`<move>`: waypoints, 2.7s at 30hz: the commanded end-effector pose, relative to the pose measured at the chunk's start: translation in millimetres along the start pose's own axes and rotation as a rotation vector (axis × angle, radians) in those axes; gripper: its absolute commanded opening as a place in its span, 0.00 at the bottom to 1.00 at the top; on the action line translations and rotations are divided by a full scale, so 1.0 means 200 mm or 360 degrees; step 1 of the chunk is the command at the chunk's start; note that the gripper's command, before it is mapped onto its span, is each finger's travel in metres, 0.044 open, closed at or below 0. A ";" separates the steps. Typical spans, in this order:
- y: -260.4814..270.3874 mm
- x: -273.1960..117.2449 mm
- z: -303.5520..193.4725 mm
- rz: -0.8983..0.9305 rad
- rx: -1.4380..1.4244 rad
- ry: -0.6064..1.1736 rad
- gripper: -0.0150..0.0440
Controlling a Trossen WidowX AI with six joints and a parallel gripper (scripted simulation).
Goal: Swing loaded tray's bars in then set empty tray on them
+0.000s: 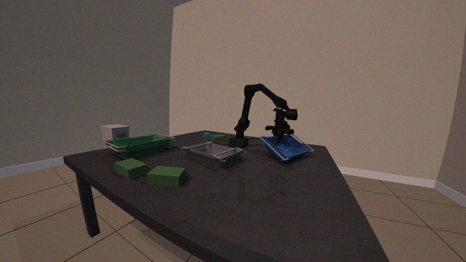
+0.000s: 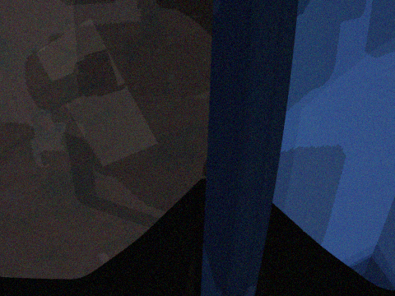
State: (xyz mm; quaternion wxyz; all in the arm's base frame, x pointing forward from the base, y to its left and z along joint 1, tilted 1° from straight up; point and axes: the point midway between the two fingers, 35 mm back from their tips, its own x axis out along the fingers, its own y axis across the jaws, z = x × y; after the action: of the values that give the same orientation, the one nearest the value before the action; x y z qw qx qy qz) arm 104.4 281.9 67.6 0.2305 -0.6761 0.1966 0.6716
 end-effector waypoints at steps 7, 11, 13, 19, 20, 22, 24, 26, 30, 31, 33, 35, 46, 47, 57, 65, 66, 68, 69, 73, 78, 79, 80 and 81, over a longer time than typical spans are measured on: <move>0.01 -0.07 0.00 -0.0003 0.0002 -0.0002 0.25; 0.01 -0.07 0.00 -0.0003 0.0002 -0.0002 0.25; 0.01 -0.07 0.00 -0.0003 0.0002 -0.0002 0.25; -0.03 -0.15 0.01 -0.0004 0.0002 -0.0002 0.25; -0.04 -0.17 0.01 -0.0004 0.0002 -0.0003 0.25; -0.06 -0.21 0.02 -0.0005 0.0002 -0.0003 0.25; -0.07 -0.25 0.02 -0.0005 0.0002 -0.0003 0.25; -0.09 -0.29 0.02 -0.0006 0.0002 -0.0003 0.25; -0.11 -0.37 0.03 -0.0007 0.0002 -0.0003 0.25; -0.12 -0.39 0.03 -0.0007 0.0002 -0.0003 0.25; -0.13 -0.43 0.04 -0.0007 0.0002 -0.0003 0.25; -0.14 -0.47 0.04 -0.0007 0.0002 -0.0003 0.25; -0.15 -0.55 0.04 -0.0008 0.0002 -0.0003 0.25; -0.15 -0.55 0.04 -0.0008 0.0002 -0.0003 0.25; -0.15 -0.55 0.04 -0.0008 0.0002 -0.0003 0.25; -0.15 -0.55 0.04 -0.0008 0.0002 -0.0003 0.25; -0.15 -0.55 0.04 -0.0008 0.0002 -0.0003 0.25; -0.15 -0.55 0.04 -0.0008 0.0002 -0.0003 0.25; -0.15 -0.55 0.04 -0.0008 0.0005 -0.0003 0.25; -0.17 -0.55 -0.02 -0.0007 0.0063 -0.0001 0.25; -0.19 -0.55 -0.12 -0.0007 0.0150 0.0002 0.25; -0.19 -0.55 -0.14 -0.0007 0.0168 0.0003 0.25; -0.19 -0.55 -0.16 -0.0007 0.0185 0.0004 0.25; -0.19 -0.55 -0.18 -0.0007 0.0202 0.0005 0.25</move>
State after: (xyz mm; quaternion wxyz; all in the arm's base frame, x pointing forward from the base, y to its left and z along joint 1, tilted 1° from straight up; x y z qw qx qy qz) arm 141.5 292.1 175.3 0.2580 -0.6640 0.2340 0.6617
